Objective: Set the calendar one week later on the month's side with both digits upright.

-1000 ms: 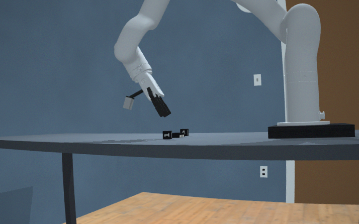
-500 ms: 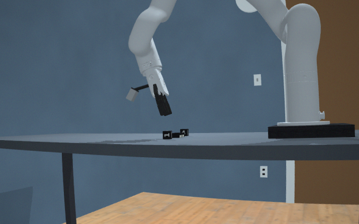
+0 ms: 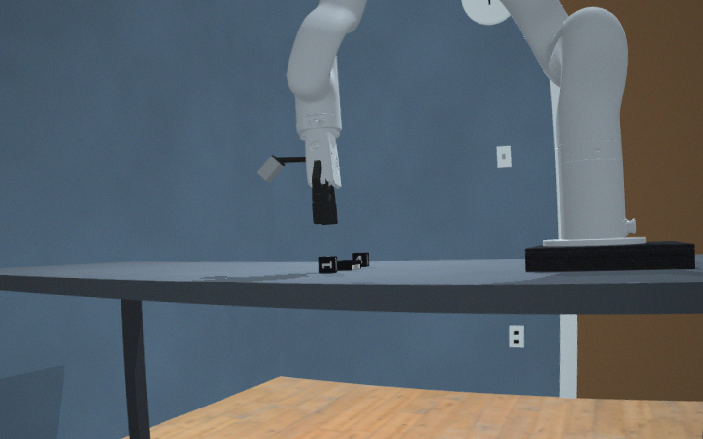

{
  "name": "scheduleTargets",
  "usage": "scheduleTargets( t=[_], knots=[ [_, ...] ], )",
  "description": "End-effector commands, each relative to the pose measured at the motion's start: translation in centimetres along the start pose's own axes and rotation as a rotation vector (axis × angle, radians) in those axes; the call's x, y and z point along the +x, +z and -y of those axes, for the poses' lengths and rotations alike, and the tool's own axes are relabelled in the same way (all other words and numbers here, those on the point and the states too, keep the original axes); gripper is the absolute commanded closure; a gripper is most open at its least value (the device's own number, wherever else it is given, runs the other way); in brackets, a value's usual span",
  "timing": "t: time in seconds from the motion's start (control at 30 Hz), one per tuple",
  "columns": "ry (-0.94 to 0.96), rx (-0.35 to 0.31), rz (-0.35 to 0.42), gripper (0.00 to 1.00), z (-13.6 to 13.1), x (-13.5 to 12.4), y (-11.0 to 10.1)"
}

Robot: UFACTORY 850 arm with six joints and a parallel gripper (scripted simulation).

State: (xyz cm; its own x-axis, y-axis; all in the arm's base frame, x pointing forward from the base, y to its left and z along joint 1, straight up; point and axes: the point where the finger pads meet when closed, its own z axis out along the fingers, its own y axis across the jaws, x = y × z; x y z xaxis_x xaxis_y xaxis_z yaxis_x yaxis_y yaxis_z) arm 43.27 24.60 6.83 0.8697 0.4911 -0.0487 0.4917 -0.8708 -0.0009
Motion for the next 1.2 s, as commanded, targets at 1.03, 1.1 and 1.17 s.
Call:
scheduleTargets(
  t=[1.03, 1.1, 1.17],
  knots=[
    [0.0, 0.0, -0.048, 0.53, 0.0, -0.22, -0.05],
    [0.0, 0.0, -0.048, 0.53, 0.0, -0.22, -0.05],
    [0.0, 0.0, -0.048, 0.53, 0.0, -0.22, -0.05]
  ],
)
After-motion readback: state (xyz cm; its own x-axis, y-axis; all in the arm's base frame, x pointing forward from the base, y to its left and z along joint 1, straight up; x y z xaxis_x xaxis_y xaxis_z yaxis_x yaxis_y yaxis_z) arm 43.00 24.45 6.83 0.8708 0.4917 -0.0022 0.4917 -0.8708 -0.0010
